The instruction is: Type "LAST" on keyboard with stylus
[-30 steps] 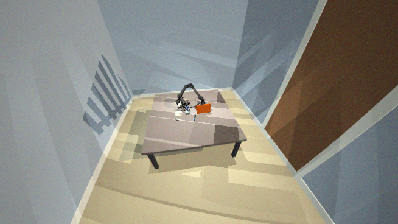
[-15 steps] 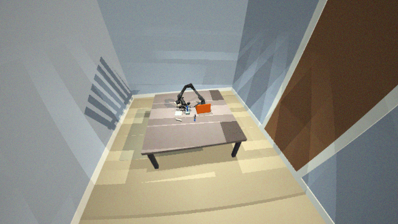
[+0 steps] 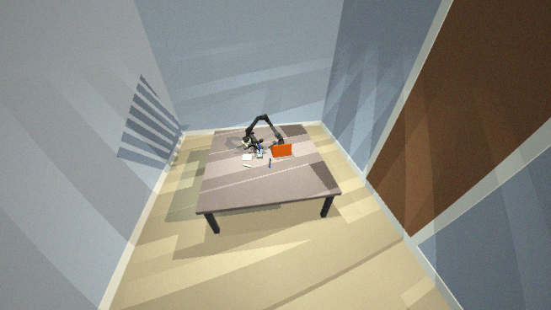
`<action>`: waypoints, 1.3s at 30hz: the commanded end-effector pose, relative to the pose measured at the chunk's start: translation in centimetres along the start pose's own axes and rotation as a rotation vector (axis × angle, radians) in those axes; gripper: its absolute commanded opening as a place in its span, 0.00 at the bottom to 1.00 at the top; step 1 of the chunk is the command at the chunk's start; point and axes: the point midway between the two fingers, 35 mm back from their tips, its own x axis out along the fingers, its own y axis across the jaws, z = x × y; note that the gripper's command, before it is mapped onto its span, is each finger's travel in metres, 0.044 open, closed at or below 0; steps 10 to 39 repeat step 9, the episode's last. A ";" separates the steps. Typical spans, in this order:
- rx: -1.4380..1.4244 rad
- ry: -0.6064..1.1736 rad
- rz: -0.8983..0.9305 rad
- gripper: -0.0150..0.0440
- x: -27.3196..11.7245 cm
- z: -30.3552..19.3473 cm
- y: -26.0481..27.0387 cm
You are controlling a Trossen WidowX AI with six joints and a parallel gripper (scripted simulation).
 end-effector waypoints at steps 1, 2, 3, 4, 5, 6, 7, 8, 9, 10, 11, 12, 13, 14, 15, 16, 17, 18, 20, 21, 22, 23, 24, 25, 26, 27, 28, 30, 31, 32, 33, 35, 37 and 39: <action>0.005 0.001 0.011 0.39 -0.6 -0.6 0.1; 0.005 0.001 0.011 0.39 -0.6 -0.6 0.1; 0.005 0.001 0.011 0.39 -0.6 -0.6 0.1; 0.005 0.001 0.011 0.39 -0.6 -0.6 0.1; 0.005 0.001 0.011 0.39 -0.6 -0.6 0.1; 0.005 0.001 0.011 0.39 -0.6 -0.6 0.1; 0.002 0.000 0.000 0.40 -0.2 -0.3 0.0; 0.002 0.000 0.000 0.39 -0.2 -0.3 0.0; 0.002 0.000 0.000 0.39 -0.2 -0.3 0.0; 0.002 0.000 0.000 0.39 -0.2 -0.3 0.0; 0.002 0.000 0.000 0.39 -0.2 -0.3 0.0; 0.002 0.000 0.000 0.39 -0.2 -0.3 0.0; 0.002 0.000 0.000 0.39 -0.2 -0.3 0.0; 0.002 0.000 0.000 0.39 -0.2 -0.3 0.0; 0.002 0.000 0.000 0.39 -0.2 -0.3 0.0; 0.002 0.000 0.000 0.39 -0.2 -0.3 0.0; 0.002 0.000 0.000 0.39 -0.2 -0.3 0.0; 0.002 0.000 0.000 0.39 -0.2 -0.3 0.0; 0.002 0.000 0.000 0.39 -0.2 -0.3 0.0; 0.002 0.000 0.000 0.39 -0.2 -0.3 0.0; 0.002 0.000 0.000 0.39 -0.2 -0.3 0.0; 0.002 0.000 0.000 0.39 -0.2 -0.3 0.0; 0.002 0.000 0.000 0.39 -0.2 -0.3 0.0; 0.002 0.000 0.000 0.39 -0.2 -0.3 0.0; 0.002 0.000 0.000 0.39 -0.2 -0.3 0.0; 0.002 0.000 0.000 0.39 -0.2 -0.3 0.0; 0.002 0.000 0.000 0.39 -0.2 -0.3 0.0; 0.002 0.000 0.000 0.39 -0.2 -0.3 0.0; 0.002 0.000 0.000 0.39 -0.2 -0.3 0.0; 0.002 0.000 0.000 0.39 -0.2 -0.3 0.0; 0.002 0.000 0.000 0.39 -0.2 -0.3 0.0; 0.002 0.000 0.000 0.39 -0.2 -0.3 0.0; 0.002 0.000 0.000 0.39 -0.2 -0.3 0.0; 0.002 0.000 0.000 0.39 -0.2 -0.3 0.0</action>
